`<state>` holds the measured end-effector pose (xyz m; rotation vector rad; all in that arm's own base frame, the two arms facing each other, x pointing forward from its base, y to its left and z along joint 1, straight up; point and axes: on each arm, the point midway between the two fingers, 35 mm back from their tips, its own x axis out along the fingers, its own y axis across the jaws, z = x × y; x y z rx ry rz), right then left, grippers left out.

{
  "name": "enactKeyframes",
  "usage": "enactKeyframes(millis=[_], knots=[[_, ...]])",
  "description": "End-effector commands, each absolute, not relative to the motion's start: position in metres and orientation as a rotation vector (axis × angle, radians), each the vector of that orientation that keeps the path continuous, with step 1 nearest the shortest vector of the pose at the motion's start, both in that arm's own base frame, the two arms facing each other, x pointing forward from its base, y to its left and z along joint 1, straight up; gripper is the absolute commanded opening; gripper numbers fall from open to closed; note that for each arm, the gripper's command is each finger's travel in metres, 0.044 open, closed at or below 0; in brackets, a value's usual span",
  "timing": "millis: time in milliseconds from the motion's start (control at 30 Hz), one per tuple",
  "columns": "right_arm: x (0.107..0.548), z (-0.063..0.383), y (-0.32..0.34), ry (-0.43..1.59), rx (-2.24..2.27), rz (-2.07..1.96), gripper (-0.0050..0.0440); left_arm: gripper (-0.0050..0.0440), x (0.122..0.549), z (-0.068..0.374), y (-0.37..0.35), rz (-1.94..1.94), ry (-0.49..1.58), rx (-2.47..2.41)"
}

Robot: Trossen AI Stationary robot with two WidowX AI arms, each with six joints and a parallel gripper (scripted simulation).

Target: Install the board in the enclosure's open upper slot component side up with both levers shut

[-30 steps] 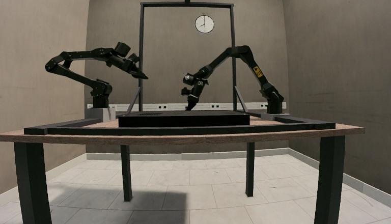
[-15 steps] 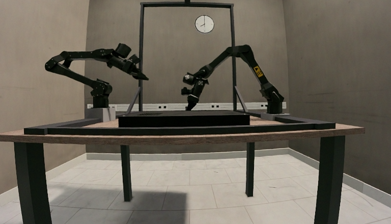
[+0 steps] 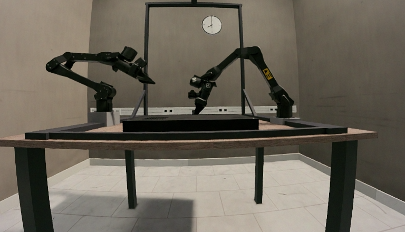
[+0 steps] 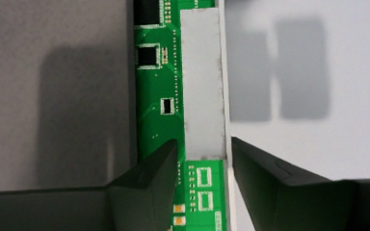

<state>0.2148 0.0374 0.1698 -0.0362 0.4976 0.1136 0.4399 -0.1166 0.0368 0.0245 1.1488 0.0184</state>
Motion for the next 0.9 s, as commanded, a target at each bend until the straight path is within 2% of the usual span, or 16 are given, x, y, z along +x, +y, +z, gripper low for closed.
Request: enactKeyframes(millis=[0, 33, 100, 267, 367, 567, 600, 667, 767, 867], knots=[[0.219, 0.168, 0.040, 0.492, -0.032, 0.107, 0.0400, 0.0153, 0.441, 0.069, -0.119, 0.014, 1.091, 0.009], [0.220, 0.167, 0.041, 0.492, -0.032, 0.106, 0.0400, 0.0176, 0.440, 0.070, -0.119, 0.014, 1.091, 0.009], [0.220, 0.167, 0.041, 0.492, -0.032, 0.106, 0.0400, 0.0176, 0.440, 0.070, -0.119, 0.014, 1.091, 0.009], [0.221, 0.165, 0.041, 0.492, -0.031, 0.103, 0.0400, 0.0296, 0.433, 0.095, -0.120, 0.012, 1.079, 0.004], [0.222, 0.165, 0.042, 0.490, -0.030, 0.100, 0.0400, 0.0300, 0.425, 0.113, -0.121, 0.011, 1.074, 0.002], [0.222, 0.170, 0.052, 0.535, 0.035, 0.141, 0.0256, 0.0156, 0.413, 0.104, -0.130, -0.013, 1.145, -0.071], [0.222, 0.169, 0.055, 0.563, 0.061, 0.150, 0.0232, 0.0150, 0.409, 0.096, -0.133, -0.015, 1.182, -0.094], [0.222, 0.169, 0.055, 0.563, 0.061, 0.150, 0.0232, 0.0150, 0.409, 0.096, -0.133, -0.015, 1.182, -0.094], [0.225, 0.164, 0.067, 0.681, 0.188, 0.157, 0.0160, 0.0150, 0.393, 0.091, -0.146, -0.033, 1.283, -0.214], [0.232, 0.161, 0.076, 0.790, 0.319, 0.115, 0.0150, 0.0150, 0.373, 0.087, -0.158, -0.031, 1.394, -0.336]])
